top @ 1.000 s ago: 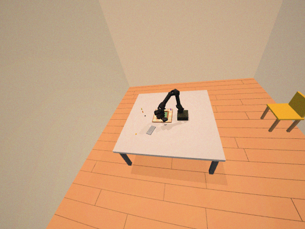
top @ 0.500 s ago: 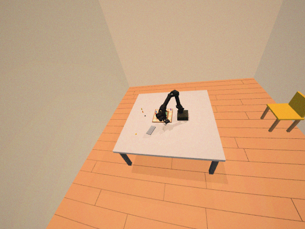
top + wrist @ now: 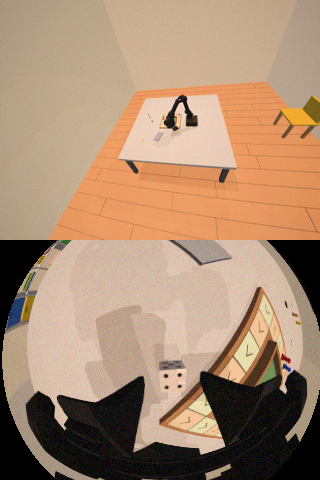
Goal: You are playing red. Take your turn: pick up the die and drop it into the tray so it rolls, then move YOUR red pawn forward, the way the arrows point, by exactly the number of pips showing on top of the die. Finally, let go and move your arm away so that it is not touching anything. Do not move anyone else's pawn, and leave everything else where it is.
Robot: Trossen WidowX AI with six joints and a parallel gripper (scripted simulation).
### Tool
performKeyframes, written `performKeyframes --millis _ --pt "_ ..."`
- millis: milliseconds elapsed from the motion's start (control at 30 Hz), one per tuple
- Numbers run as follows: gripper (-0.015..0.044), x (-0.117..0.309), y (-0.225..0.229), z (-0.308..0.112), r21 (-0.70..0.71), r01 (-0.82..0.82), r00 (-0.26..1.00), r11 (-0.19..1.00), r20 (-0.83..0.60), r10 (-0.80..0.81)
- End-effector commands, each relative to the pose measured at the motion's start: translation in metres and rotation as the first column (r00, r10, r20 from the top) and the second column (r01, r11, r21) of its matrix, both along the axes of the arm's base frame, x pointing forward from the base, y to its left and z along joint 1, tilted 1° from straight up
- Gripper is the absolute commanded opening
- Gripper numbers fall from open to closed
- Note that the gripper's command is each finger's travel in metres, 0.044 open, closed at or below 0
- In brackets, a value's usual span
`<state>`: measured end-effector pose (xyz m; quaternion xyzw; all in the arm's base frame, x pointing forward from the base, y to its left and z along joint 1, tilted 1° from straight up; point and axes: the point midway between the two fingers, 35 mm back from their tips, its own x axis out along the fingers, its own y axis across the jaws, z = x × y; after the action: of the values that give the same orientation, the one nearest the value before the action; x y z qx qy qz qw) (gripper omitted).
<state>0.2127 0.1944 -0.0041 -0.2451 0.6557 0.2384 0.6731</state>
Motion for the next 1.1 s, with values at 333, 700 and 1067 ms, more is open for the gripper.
performKeyframes --millis 333,700,1067 --pt "0.0170 -0.002 -0.002 -0.015 -0.002 0.003 1.000 1.000 -0.006 -0.003" --pt "0.0000 -0.001 -0.002 -0.014 -0.002 0.003 1.000 1.000 -0.006 -0.003" --pt "0.0000 0.004 0.000 0.059 -0.001 0.003 1.000 1.000 -0.005 -0.003"
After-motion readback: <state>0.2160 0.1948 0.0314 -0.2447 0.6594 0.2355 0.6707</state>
